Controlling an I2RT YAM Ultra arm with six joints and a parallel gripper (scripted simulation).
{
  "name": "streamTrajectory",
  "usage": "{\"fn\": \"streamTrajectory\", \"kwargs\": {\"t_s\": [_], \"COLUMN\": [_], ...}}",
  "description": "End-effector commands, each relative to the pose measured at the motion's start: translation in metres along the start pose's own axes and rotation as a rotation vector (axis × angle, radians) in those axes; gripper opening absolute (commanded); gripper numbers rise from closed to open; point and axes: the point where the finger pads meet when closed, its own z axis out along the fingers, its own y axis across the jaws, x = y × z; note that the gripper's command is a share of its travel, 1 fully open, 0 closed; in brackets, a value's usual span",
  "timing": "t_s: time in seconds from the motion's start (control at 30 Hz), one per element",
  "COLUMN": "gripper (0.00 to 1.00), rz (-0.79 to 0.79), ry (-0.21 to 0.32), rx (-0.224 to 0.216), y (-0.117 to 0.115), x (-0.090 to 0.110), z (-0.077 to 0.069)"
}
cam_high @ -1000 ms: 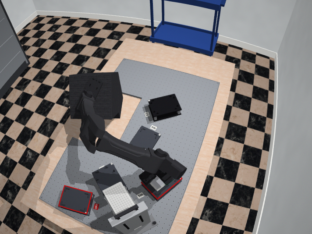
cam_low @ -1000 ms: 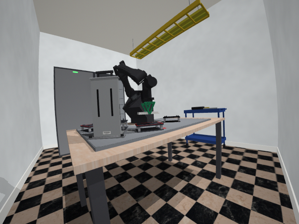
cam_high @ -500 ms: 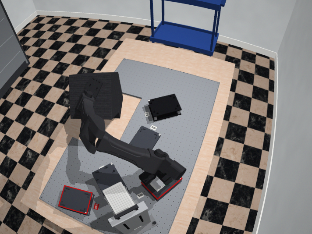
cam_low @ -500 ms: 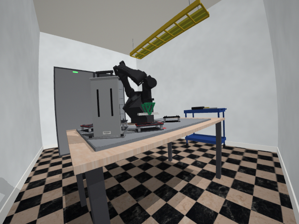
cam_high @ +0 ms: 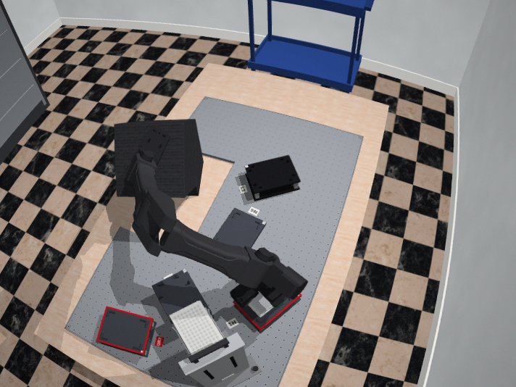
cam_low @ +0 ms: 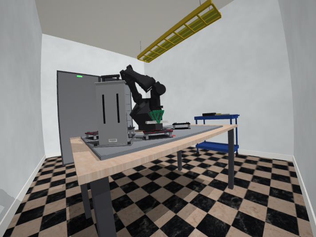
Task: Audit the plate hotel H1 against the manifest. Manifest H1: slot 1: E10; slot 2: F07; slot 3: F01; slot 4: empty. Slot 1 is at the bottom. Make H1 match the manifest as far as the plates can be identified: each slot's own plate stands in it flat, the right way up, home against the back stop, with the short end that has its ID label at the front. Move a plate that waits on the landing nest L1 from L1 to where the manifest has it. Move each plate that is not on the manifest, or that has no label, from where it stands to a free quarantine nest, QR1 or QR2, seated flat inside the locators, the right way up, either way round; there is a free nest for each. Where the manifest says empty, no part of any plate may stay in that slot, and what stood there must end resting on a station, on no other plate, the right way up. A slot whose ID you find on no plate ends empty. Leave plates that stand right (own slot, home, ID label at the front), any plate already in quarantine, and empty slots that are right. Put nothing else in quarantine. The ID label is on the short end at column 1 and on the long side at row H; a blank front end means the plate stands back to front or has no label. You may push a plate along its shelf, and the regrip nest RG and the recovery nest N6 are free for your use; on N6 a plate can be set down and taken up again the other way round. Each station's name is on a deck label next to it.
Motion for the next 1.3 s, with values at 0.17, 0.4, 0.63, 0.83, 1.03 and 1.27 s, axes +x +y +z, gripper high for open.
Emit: {"fn": "streamTrajectory", "kwargs": {"t_s": [0.17,0.4,0.63,0.83,1.03,1.27], "gripper": [0.87,0.87,0.87,0.87,0.87,0.87], "rz": [-0.017,-0.029,-0.01,-0.022,-0.005,-0.022], "ry": [0.002,0.001,-0.003,0.002,-0.002,0.0], "rx": [-0.009,-0.001,-0.012,-0.005,-0.022,0.0], "y": [0.0,-0.005,0.0,-0.003,0.004,-0.005], "x": [0.008,0.01,0.004,0.01,0.003,0.008], "z": [0.004,0.007,0.01,0.017,0.014,0.025]}}
